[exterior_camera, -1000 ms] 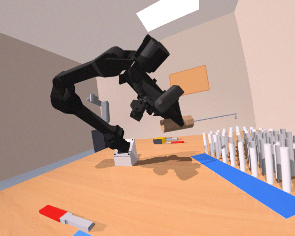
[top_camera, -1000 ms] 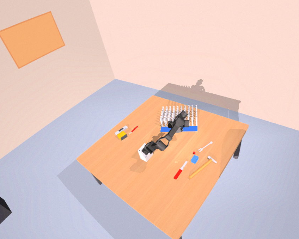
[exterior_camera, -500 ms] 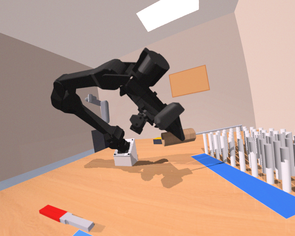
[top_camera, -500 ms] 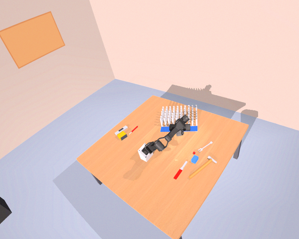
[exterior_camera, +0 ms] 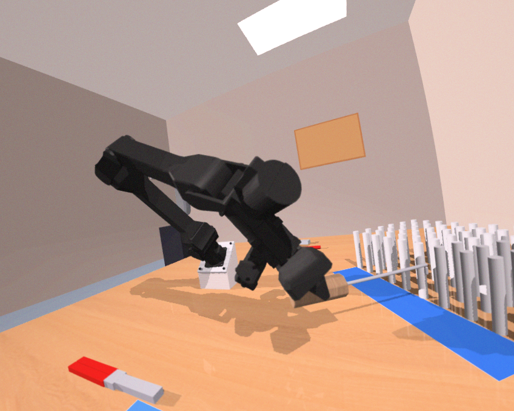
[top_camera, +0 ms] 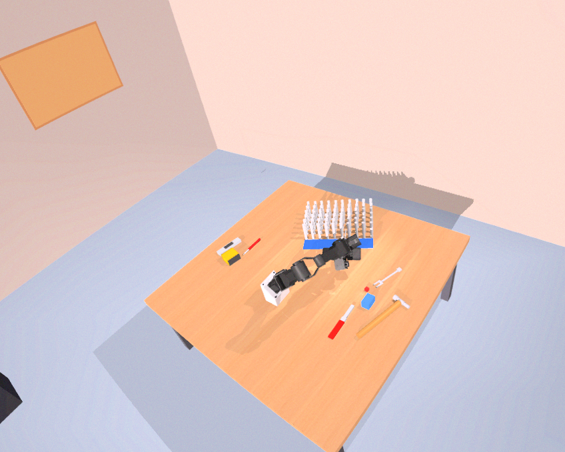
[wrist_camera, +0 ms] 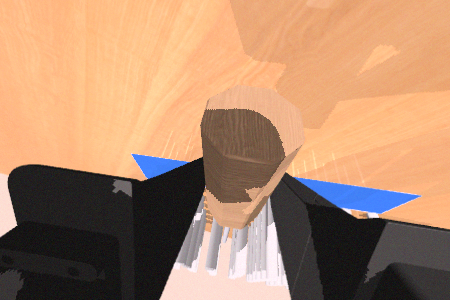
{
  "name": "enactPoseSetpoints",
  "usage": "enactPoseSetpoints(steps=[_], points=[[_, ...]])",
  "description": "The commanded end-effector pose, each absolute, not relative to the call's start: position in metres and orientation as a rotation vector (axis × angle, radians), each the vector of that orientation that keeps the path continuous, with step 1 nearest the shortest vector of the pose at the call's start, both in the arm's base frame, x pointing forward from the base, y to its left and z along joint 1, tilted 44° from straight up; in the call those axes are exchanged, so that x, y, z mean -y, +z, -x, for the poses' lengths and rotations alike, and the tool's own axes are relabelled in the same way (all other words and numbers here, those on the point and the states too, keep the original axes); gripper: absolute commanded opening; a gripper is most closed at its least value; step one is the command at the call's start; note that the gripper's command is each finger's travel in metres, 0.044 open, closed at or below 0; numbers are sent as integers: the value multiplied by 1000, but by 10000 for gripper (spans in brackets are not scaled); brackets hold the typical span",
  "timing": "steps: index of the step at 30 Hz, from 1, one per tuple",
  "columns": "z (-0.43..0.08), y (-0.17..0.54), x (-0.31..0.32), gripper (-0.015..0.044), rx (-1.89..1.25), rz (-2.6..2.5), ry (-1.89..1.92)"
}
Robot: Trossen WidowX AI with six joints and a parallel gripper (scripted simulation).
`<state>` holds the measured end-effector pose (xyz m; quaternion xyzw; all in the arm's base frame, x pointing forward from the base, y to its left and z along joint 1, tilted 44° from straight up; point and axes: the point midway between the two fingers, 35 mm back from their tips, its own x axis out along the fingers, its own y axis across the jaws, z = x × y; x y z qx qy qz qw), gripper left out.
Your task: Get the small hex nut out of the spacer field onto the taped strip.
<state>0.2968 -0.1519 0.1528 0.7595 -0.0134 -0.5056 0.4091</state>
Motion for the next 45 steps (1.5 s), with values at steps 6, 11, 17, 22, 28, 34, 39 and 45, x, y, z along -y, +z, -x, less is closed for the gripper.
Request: enactPoseSetpoints(steps=[6, 11, 17, 22, 28, 34, 39, 45], points=[[-285, 123, 176, 0, 24, -1906, -1267], [-287, 123, 176, 0, 25, -1906, -1266], [-290, 122, 175, 0, 25, -1907, -1266], [-294, 121, 174, 0, 25, -1907, -1266], [-297, 120, 174, 0, 25, -1908, -1266], [-301, 119, 173, 0, 26, -1908, -1266], [-305, 118, 172, 0, 26, -1909, -1266], [-308, 117, 172, 0, 27, -1909, -1266]])
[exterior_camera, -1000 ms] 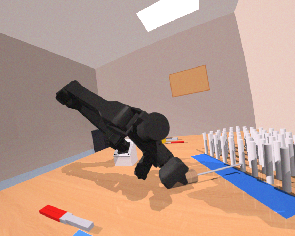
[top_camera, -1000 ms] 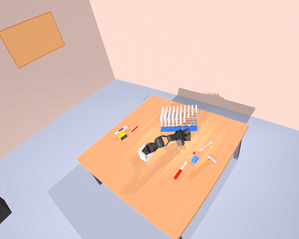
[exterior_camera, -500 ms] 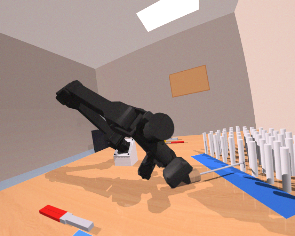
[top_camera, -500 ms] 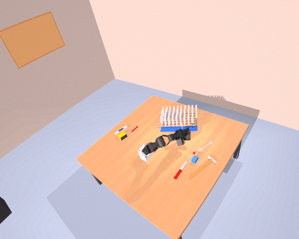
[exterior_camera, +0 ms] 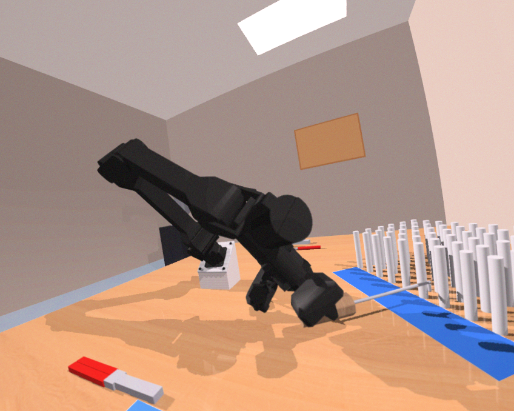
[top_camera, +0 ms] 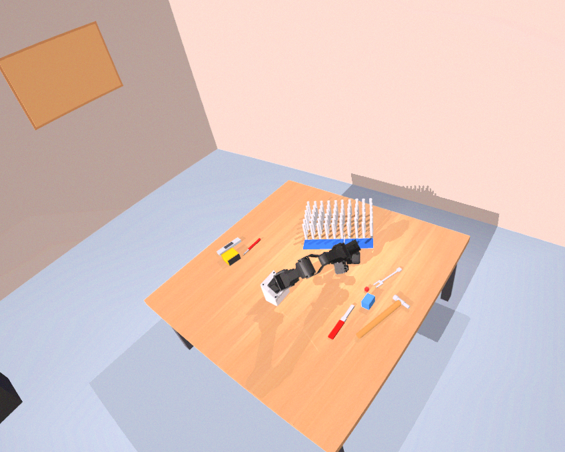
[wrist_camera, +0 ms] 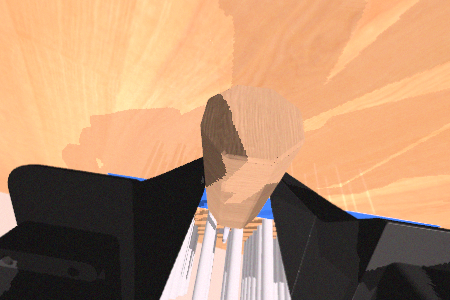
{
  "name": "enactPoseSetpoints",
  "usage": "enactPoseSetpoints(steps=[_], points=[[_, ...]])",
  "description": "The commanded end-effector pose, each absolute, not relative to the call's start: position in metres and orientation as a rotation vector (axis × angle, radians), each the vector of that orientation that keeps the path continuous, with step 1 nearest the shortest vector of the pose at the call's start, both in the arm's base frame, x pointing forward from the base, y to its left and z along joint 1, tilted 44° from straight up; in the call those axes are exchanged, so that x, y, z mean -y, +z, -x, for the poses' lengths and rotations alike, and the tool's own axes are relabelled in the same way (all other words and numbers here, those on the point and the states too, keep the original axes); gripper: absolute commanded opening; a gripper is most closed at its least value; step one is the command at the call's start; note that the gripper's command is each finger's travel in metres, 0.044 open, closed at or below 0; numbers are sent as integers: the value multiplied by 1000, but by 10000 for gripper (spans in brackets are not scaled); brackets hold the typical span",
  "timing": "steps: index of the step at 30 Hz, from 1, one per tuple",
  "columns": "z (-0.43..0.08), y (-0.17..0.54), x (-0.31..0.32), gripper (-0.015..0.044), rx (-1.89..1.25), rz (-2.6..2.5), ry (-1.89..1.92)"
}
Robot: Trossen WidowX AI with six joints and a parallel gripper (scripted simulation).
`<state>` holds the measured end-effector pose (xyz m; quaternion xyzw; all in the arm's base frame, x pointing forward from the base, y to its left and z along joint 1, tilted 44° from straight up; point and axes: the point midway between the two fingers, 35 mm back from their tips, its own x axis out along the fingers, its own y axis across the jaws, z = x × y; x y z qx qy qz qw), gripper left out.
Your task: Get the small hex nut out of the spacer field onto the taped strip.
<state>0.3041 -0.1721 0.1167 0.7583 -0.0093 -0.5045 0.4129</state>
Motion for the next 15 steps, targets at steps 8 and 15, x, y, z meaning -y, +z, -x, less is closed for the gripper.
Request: enactPoseSetpoints(steps=[8, 15], points=[[-314, 115, 170, 0, 27, -1910, -1266], [-318, 114, 169, 0, 27, -1910, -1266]])
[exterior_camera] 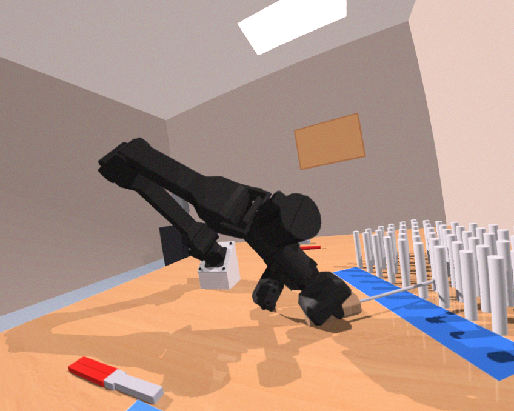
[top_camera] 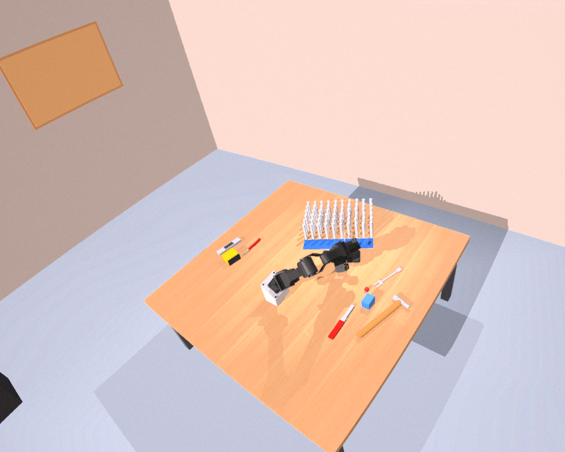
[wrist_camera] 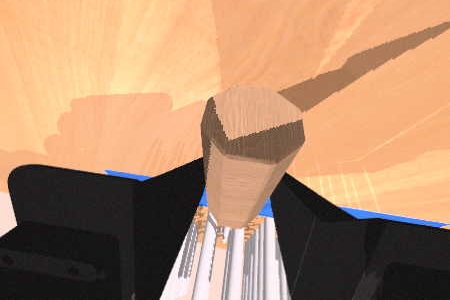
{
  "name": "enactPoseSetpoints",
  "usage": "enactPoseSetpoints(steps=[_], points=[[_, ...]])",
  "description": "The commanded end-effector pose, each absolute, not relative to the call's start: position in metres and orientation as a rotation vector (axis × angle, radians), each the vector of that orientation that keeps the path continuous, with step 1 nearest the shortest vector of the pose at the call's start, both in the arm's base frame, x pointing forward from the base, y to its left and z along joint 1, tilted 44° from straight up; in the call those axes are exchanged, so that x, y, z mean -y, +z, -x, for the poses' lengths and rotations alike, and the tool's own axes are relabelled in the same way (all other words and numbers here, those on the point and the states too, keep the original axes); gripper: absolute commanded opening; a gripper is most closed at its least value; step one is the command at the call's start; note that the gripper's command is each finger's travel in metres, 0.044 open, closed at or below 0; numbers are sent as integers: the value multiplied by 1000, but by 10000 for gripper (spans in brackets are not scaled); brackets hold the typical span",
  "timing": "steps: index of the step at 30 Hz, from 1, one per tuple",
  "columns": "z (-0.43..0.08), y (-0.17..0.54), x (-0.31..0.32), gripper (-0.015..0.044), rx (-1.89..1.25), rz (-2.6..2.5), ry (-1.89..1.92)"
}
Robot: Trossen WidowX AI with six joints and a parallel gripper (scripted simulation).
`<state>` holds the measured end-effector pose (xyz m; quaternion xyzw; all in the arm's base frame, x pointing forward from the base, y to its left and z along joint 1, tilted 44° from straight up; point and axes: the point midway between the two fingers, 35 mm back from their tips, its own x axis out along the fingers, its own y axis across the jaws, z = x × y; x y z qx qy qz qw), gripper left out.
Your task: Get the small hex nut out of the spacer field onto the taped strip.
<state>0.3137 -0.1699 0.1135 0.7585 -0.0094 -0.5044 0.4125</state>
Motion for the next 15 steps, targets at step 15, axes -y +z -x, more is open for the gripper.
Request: enactPoseSetpoints(steps=[15], points=[[-328, 111, 167, 0, 28, -1911, -1265]])
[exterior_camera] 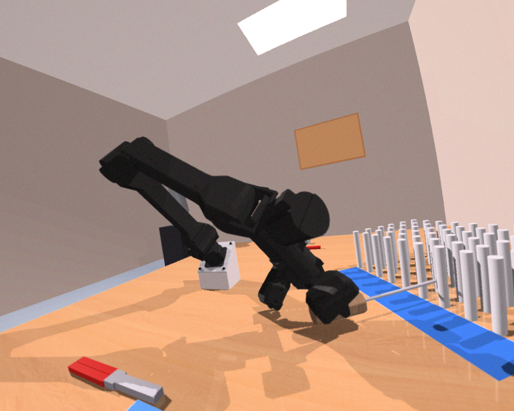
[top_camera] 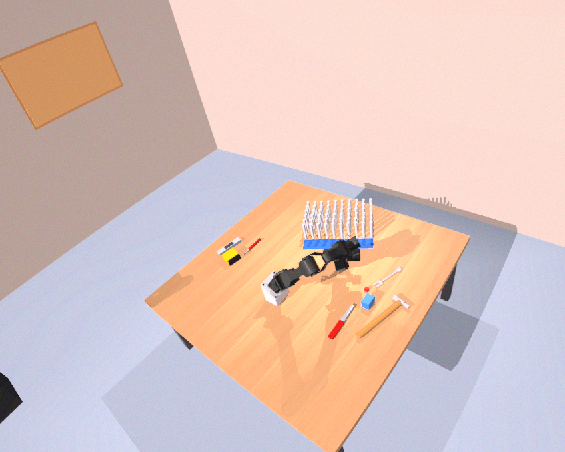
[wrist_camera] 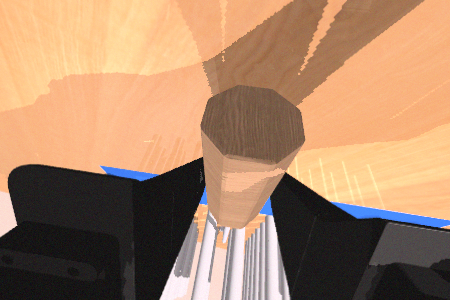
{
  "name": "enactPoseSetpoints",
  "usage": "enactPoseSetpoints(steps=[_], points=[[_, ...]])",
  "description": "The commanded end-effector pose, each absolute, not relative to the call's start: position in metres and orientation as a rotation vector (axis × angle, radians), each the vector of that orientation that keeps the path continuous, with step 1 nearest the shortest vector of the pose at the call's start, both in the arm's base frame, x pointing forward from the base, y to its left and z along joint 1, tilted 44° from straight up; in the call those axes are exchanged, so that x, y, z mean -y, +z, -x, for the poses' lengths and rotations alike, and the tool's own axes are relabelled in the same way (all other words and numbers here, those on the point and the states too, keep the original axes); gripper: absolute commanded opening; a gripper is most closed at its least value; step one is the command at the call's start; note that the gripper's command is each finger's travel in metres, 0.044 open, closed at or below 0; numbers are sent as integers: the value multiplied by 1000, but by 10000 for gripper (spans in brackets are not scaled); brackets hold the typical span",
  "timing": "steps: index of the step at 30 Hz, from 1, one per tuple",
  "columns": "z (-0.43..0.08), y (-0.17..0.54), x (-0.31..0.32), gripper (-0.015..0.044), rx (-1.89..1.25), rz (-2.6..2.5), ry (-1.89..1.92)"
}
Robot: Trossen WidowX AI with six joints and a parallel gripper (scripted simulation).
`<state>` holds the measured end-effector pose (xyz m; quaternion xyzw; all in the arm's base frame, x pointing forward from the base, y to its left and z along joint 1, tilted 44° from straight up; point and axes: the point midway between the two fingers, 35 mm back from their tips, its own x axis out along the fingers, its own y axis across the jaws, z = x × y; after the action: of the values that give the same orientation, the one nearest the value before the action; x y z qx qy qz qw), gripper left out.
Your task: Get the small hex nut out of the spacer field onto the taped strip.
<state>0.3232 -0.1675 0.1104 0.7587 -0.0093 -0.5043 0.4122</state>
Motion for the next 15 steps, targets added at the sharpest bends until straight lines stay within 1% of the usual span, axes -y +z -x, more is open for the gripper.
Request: enactPoseSetpoints(steps=[1, 15], points=[[-328, 110, 167, 0, 28, -1911, -1265], [-337, 108, 164, 0, 28, -1912, -1265]])
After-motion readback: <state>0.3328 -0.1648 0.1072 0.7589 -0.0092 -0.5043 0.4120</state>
